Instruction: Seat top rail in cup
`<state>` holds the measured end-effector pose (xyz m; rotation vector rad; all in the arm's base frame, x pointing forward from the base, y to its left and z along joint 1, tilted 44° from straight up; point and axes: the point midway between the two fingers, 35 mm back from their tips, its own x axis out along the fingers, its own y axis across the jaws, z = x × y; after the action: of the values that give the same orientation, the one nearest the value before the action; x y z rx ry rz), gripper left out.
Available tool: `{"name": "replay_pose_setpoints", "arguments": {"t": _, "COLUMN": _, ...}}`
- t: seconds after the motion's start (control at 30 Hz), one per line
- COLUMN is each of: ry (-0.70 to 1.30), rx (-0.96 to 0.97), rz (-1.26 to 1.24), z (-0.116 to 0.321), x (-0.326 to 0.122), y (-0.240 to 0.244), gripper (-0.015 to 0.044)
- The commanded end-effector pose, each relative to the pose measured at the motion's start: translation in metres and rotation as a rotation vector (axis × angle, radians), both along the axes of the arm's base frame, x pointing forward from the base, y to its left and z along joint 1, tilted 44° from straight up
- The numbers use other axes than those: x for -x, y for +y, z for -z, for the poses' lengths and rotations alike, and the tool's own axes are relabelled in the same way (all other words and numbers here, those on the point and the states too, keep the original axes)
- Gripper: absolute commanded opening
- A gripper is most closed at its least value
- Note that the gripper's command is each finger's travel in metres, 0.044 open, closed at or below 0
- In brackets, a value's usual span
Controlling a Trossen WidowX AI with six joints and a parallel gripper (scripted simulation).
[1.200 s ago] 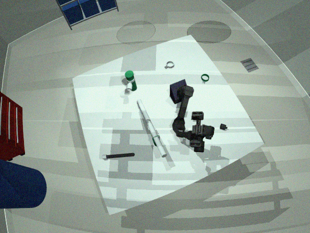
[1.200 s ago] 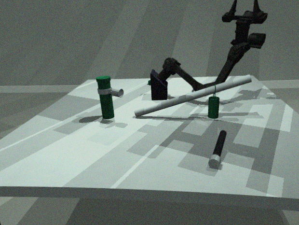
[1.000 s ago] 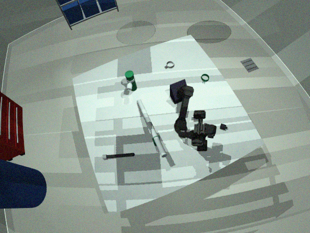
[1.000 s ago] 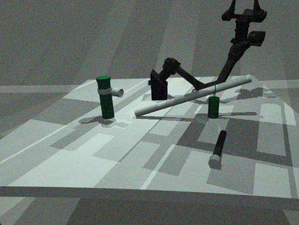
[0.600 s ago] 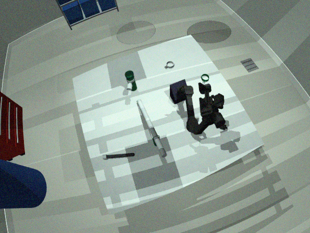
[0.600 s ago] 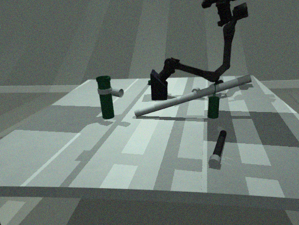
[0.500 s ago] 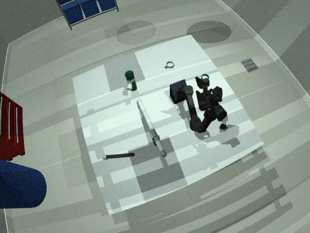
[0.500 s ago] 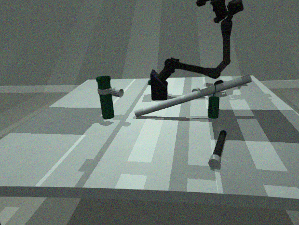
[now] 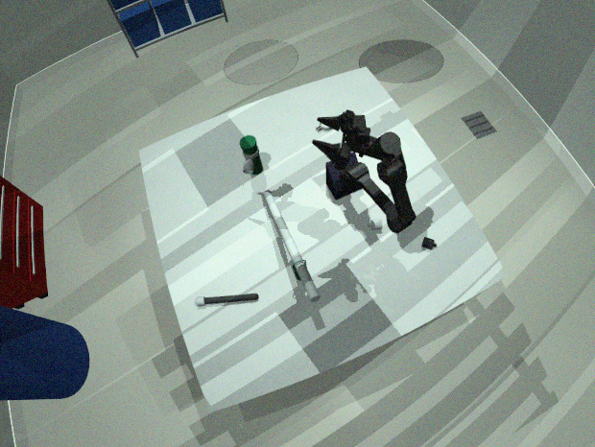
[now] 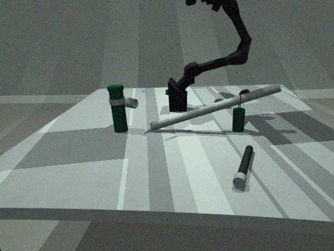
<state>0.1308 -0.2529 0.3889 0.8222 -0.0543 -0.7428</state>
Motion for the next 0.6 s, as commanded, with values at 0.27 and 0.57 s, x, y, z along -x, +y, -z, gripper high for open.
{"name": "replay_pose_setpoints", "arguments": {"t": 0.27, "ry": 0.352, "rx": -0.189, "rz": -0.695, "z": 0.161, "x": -0.119, "y": 0.023, "gripper": 0.044}}
{"name": "replay_pose_setpoints", "arguments": {"t": 0.57, "ry": 0.488, "rx": -0.272, "rz": -1.281, "z": 0.268, "x": -0.169, "y": 0.112, "gripper": 0.044}}
